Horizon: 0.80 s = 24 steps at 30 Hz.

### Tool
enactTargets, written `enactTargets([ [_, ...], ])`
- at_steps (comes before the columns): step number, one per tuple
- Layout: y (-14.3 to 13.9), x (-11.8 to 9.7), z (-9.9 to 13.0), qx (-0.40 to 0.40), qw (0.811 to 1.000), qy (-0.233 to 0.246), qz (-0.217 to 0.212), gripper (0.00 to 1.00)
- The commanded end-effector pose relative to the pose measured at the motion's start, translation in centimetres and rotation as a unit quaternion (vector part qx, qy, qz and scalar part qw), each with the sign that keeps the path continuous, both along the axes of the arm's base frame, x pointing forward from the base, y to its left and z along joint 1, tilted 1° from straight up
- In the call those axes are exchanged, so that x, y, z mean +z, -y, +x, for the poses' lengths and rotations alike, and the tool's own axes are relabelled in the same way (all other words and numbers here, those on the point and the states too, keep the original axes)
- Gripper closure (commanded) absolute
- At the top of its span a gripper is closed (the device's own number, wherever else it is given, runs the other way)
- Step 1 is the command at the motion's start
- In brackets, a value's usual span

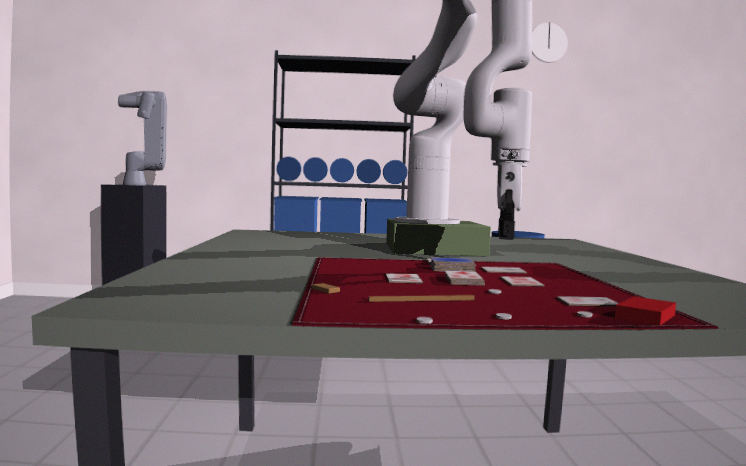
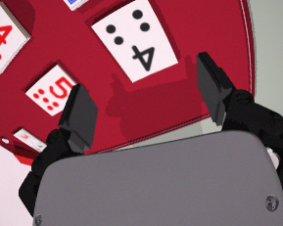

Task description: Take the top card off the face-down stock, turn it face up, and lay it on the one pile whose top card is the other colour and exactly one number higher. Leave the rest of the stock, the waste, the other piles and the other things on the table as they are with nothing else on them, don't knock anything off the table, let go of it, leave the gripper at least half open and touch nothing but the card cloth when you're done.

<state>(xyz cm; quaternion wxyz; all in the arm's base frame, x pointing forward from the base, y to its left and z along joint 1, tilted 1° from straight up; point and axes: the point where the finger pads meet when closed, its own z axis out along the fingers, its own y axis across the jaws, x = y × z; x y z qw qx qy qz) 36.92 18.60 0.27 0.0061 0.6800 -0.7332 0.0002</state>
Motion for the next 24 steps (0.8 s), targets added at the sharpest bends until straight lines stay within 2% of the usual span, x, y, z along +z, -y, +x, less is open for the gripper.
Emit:
enactTargets([
  [1,-0.02,-0.12,0.05,0.034,0.999,0.000,0.001,0.00],
  [6,-0.01,-0.37,0.02,0.084,0.996,0.000,0.001,0.00],
  [13,0.00,-0.44,0.02,0.099,0.995,0.000,0.001,0.00],
  [14,0.00,-0.44,0.02,0.099,0.995,0.000,0.001,0.14],
  [24,0.00,-0.74,0.00,0.099,0.995,-0.001,0.002,0.14],
])
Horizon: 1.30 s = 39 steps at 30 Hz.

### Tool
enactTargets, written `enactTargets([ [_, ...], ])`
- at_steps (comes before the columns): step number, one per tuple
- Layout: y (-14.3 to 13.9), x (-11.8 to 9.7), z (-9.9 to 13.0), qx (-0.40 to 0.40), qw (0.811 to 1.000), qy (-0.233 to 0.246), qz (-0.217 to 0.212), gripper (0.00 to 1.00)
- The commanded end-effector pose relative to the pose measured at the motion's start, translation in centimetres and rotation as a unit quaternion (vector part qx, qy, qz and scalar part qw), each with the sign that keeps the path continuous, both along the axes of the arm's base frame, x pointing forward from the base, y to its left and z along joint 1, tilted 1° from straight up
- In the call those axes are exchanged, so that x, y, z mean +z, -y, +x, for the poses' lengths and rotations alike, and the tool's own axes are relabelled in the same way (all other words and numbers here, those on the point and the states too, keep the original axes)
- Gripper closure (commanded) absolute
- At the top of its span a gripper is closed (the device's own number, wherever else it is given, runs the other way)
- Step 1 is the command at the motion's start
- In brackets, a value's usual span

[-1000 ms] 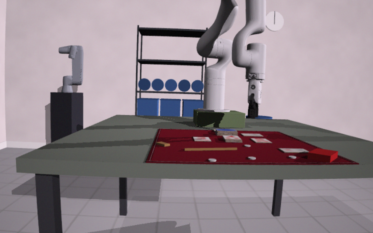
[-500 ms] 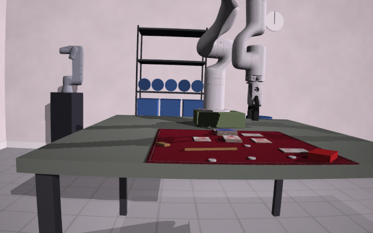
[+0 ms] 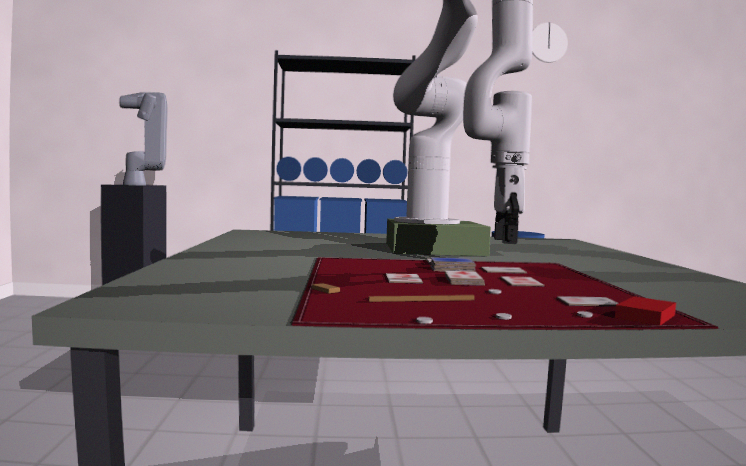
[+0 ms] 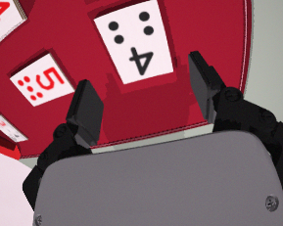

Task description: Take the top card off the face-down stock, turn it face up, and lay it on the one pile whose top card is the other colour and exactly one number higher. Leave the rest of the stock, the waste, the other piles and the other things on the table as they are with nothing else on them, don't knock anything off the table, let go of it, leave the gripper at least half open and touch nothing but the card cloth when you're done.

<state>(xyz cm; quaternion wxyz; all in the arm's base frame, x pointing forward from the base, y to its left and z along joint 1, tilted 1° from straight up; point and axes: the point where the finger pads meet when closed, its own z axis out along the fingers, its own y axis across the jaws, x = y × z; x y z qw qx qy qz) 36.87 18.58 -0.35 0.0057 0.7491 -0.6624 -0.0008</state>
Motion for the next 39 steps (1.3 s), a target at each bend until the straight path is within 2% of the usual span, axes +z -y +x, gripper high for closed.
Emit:
enactTargets([
  [1,0.0,-0.2,0.0,0.000,1.000,0.000,0.001,0.14],
  [10,0.0,-1.6,0.1,0.000,1.000,-0.001,0.001,0.14],
  [18,0.0,-4.2,0.1,0.000,1.000,-0.001,0.001,0.14],
  [39,-0.1,-5.0,0.1,0.000,1.000,-0.002,0.003,0.14],
])
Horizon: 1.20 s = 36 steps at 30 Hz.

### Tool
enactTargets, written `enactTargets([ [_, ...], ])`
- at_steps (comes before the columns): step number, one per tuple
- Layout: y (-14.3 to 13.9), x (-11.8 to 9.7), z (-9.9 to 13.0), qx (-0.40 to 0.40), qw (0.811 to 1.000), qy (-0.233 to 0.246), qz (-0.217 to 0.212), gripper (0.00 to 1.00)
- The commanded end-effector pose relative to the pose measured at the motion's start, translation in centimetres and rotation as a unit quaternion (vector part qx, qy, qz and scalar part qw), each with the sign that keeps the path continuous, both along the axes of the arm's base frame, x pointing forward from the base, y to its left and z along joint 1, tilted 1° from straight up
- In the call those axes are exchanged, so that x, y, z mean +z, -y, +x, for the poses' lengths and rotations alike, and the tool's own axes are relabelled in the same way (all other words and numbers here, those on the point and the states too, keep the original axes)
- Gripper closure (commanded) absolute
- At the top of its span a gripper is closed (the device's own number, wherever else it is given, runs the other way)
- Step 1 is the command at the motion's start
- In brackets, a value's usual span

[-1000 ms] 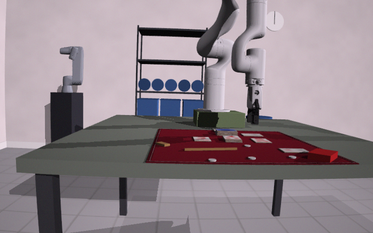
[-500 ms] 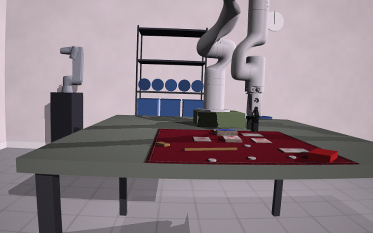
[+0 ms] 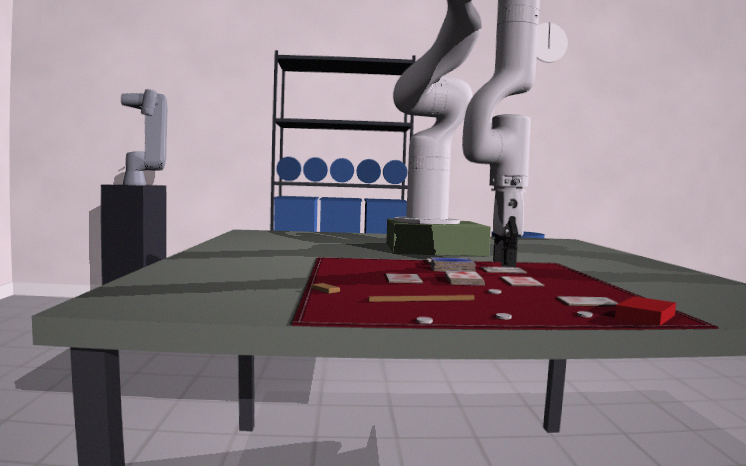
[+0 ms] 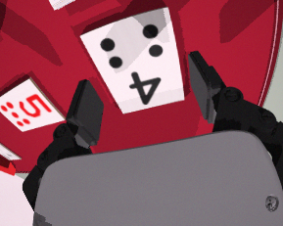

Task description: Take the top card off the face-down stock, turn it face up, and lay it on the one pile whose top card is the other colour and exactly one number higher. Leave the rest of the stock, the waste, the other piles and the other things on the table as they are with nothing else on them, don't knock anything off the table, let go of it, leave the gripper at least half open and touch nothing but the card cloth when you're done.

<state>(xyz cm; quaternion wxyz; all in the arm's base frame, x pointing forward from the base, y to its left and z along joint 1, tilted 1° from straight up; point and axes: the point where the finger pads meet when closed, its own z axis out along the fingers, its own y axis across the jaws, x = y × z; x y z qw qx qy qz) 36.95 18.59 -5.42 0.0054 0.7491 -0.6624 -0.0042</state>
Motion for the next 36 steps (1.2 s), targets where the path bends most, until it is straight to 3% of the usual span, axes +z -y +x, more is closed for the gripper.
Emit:
enactTargets([
  [1,-0.05,0.03,0.08,0.000,1.000,0.001,0.001,0.14],
  [36,-0.07,-0.48,0.12,0.000,1.000,0.001,0.001,0.14],
])
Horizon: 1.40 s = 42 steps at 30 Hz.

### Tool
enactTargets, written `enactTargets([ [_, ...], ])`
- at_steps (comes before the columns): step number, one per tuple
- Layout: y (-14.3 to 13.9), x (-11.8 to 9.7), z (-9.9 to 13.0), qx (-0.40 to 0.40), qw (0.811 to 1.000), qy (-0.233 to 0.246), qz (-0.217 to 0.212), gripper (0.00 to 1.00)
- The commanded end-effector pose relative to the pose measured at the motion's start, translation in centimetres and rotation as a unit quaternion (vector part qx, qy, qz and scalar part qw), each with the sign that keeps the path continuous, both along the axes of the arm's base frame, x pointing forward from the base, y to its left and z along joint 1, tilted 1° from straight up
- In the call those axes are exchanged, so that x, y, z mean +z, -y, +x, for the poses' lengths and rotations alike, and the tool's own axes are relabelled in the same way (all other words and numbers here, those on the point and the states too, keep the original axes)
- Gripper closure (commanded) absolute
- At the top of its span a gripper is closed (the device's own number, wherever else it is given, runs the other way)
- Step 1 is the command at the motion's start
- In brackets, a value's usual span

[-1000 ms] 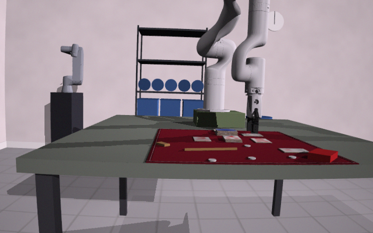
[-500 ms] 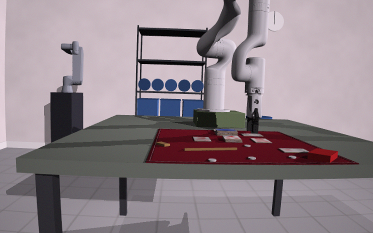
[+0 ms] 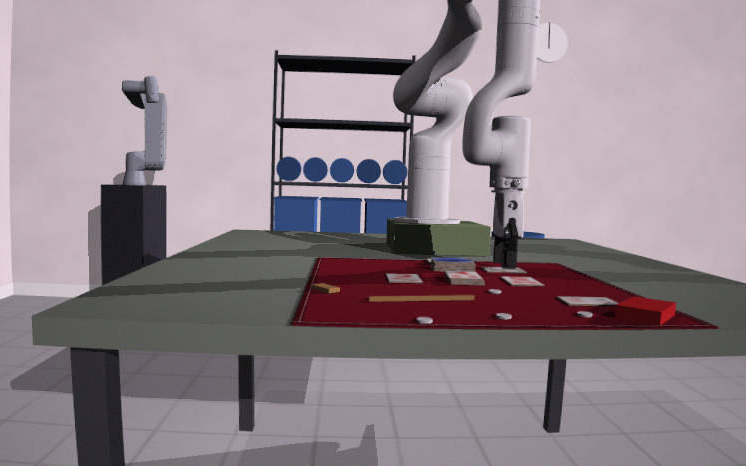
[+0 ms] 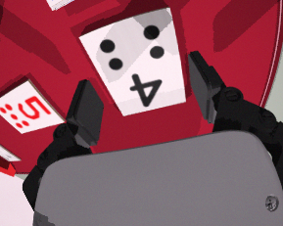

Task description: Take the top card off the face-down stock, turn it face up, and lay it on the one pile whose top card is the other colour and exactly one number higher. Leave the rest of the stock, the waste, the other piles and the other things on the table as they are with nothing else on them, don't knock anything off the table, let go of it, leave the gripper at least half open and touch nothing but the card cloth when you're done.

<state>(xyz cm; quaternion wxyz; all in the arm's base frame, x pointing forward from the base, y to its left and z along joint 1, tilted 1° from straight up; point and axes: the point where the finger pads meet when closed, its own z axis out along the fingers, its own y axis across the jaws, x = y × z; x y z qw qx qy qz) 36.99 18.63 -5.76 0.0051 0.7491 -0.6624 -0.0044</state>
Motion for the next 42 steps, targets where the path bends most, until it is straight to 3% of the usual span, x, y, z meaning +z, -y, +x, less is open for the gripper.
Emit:
enactTargets([
  [1,-0.04,-0.19,0.08,0.000,1.000,0.001,0.000,0.14],
  [42,-0.05,-0.76,0.09,0.000,1.000,0.001,0.000,0.14],
])
